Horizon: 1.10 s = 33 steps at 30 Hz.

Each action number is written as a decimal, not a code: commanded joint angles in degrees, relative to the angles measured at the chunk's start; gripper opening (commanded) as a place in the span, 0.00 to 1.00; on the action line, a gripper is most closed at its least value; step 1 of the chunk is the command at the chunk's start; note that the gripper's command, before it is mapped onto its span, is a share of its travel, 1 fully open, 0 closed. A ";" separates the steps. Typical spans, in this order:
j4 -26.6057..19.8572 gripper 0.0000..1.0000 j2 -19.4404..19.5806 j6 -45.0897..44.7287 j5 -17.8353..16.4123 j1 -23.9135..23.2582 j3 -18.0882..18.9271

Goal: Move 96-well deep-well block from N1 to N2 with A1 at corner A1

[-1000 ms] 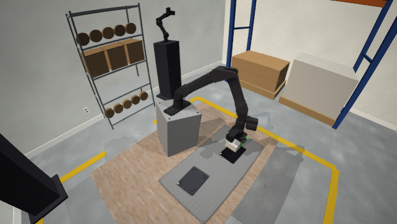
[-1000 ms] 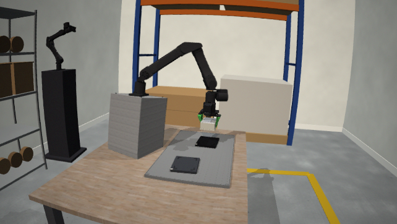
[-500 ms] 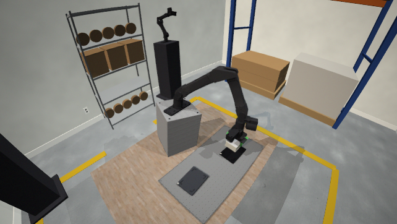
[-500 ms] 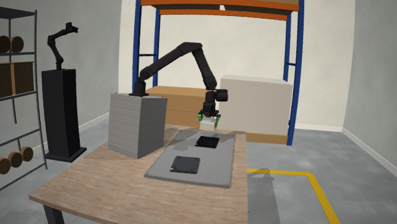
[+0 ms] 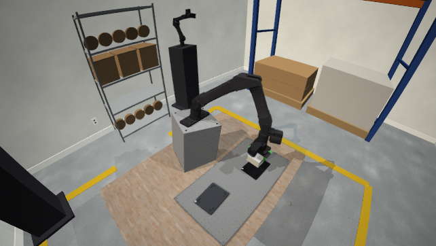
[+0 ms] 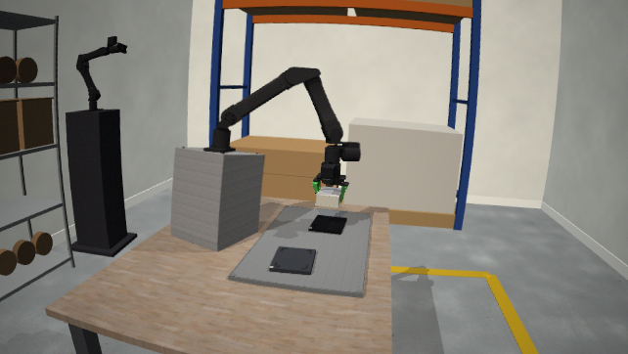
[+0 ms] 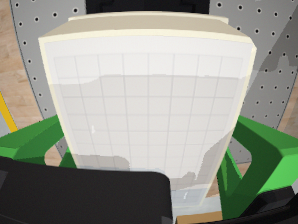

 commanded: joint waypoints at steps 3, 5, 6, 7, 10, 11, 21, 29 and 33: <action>0.80 0.00 0.90 0.14 0.24 0.02 0.73; 1.16 0.00 1.51 0.20 0.24 0.08 0.99; 1.33 0.00 1.82 0.23 0.25 0.11 1.13; 1.49 0.00 2.13 0.26 0.25 0.14 1.29; 1.95 0.00 3.09 0.35 0.26 0.23 1.79; 2.10 0.00 3.41 0.38 0.26 0.26 1.96; 3.44 0.00 5.86 0.60 0.28 0.48 3.10; 4.68 0.00 8.34 0.82 0.30 0.70 4.37; 4.96 0.00 8.98 0.88 0.31 0.76 4.73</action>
